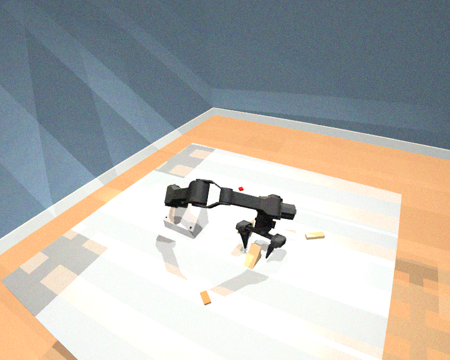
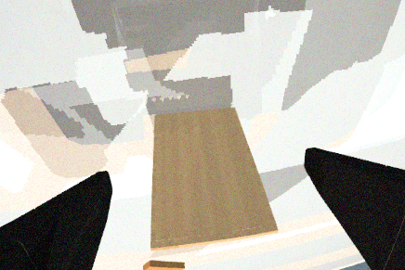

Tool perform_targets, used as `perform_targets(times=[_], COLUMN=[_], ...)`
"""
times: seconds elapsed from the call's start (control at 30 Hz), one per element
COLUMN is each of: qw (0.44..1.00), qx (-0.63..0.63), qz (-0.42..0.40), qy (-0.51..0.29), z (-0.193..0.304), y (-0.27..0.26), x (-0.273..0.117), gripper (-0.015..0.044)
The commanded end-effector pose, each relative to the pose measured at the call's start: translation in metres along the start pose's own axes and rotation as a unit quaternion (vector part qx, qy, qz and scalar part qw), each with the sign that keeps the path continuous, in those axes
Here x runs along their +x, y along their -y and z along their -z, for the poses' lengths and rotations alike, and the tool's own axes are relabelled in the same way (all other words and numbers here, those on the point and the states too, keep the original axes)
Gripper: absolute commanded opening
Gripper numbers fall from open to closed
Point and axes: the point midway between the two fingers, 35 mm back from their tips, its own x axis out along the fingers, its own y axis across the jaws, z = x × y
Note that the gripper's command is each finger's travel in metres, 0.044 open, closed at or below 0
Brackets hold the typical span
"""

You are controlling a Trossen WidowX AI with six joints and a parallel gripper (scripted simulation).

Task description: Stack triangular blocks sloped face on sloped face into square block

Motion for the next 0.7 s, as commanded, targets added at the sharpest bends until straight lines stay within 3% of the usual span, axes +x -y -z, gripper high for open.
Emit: perform_targets(times=[0.0, 0.4, 0.67], qw=[1.000, 1.000, 1.000], qx=[-0.002, -0.002, -0.002], qz=[-0.001, -0.003, -0.003], qy=[-0.004, -0.009, -0.009], z=[0.002, 0.005, 0.005], y=[-0.001, -0.004, -0.004], x=[0.008, 0.024, 0.024], gripper=[0.0440, 0.0440, 0.0230])
